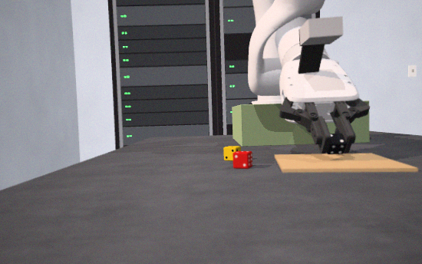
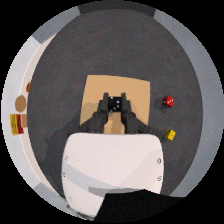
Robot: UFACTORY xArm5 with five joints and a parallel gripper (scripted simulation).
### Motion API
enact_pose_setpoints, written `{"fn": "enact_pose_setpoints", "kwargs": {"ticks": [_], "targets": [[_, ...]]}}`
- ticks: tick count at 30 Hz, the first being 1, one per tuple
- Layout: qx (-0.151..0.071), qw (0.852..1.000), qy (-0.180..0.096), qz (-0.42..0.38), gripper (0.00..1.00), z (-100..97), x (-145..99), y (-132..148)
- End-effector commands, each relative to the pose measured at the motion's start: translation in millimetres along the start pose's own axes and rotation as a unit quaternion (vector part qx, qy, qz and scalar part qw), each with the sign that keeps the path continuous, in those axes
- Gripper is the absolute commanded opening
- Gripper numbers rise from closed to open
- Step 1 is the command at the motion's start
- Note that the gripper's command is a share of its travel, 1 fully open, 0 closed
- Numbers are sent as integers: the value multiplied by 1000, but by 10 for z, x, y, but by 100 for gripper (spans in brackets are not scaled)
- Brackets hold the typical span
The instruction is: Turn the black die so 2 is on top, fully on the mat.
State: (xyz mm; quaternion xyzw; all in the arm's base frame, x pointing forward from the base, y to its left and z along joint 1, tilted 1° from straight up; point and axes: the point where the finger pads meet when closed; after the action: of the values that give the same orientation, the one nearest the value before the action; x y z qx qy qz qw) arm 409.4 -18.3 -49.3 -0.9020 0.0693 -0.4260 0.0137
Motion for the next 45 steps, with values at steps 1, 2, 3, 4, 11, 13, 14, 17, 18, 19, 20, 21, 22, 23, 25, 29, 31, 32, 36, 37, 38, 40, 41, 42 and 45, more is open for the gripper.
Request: {"fn": "enact_pose_setpoints", "kwargs": {"ticks": [1, 2, 3, 4, 11, 13, 14, 17, 18, 19, 20, 21, 22, 23, 25, 29, 31, 32, 36, 37, 38, 40, 41, 42, 45], "targets": [[0, 1000, 1, 0, 15, 19, -17, 1], [0, 1000, 1, 0, 15, 24, -22, 2], [0, 1000, 1, 0, 15, 28, -27, 2], [0, 1000, 1, 0, 15, 31, -31, 3], [0, 1000, 1, 0, 15, 42, -44, 4], [0, 1000, 1, 0, 15, 44, -46, 5], [0, 1000, 1, 0, 15, 44, -46, 5], [0, 1000, 1, 0, 15, 44, -46, 5], [0, 1000, 1, 0, 15, 44, -46, 5], [0, 1000, 1, 0, 15, 44, -46, 5], [0, 1000, 1, 0, 15, 44, -46, 5], [0, 1000, 1, 0, 15, 44, -46, 5], [0, 1000, 1, 0, 15, 44, -46, 5], [0, 1000, 1, 0, 15, 44, -46, 5], [0, 1000, 1, 0, 15, 44, -46, 5], [0, 1000, 1, 0, 15, 44, -46, 5], [0, 1000, 1, 0, 15, 44, -46, 5], [0, 1000, 1, 0, 15, 44, -46, 5], [0, 1000, 1, 0, 15, 44, -46, 5], [0, 1000, 1, 0, 15, 44, -46, 5], [0, 1000, 1, 0, 15, 44, -46, 5], [0, 1000, 1, 0, 15, 44, -46, 5], [0, 1000, 1, 0, 15, 44, -46, 5], [0, 1000, 1, 0, 15, 44, -46, 5], [0, 1000, 1, 0, 15, 44, -46, 5]]}}
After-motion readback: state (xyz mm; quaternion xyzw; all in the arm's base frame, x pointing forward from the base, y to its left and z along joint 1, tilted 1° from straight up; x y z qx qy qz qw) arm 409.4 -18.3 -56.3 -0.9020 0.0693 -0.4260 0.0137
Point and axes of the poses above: the point where the finger pads meet when closed, its own z axis out along the fingers, its own y axis across the jaws, x = y × z, and after that the axes turned 6 degrees about z, right-handed
